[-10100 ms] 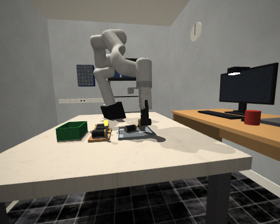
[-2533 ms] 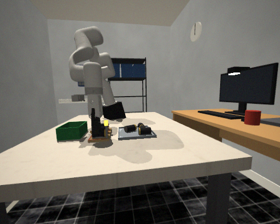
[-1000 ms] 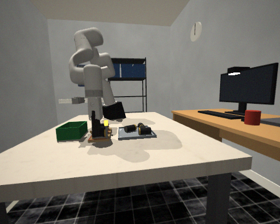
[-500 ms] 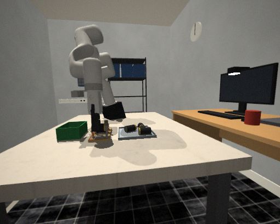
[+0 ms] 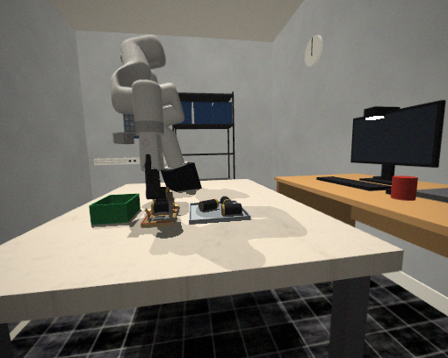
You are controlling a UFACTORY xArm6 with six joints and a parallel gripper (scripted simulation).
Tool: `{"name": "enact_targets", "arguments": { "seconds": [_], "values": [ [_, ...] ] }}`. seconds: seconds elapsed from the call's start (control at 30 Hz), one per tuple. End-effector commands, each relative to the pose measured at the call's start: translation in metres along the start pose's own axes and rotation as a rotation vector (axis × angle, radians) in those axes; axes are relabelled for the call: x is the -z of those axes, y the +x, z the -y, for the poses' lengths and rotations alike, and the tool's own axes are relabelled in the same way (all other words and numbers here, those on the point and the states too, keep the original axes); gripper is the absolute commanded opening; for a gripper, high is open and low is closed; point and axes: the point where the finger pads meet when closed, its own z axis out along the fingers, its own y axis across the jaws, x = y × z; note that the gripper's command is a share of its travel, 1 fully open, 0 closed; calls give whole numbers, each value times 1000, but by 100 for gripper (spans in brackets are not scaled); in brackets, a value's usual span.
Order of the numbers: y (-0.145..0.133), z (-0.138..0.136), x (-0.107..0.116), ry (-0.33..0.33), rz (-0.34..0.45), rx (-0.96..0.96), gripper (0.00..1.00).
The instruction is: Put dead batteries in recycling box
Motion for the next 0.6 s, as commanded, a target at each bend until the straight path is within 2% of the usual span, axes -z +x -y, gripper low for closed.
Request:
{"name": "enact_targets", "arguments": {
  "seconds": [0.0, 0.07, 0.1, 0.3, 0.4, 0.5, 0.57],
  "values": [
    [1, 5, 30, 14, 1, -2, 28],
    [1, 4, 53, 14, 1, -2, 28],
    [1, 4, 57, 14, 1, -2, 28],
    [-5, 4, 58, 14, 1, -2, 28],
    [-32, 2, 58, 14, 1, -2, 28],
    [-74, 0, 58, 14, 1, -2, 28],
    [-74, 0, 58, 14, 1, -2, 28]
  ]
}}
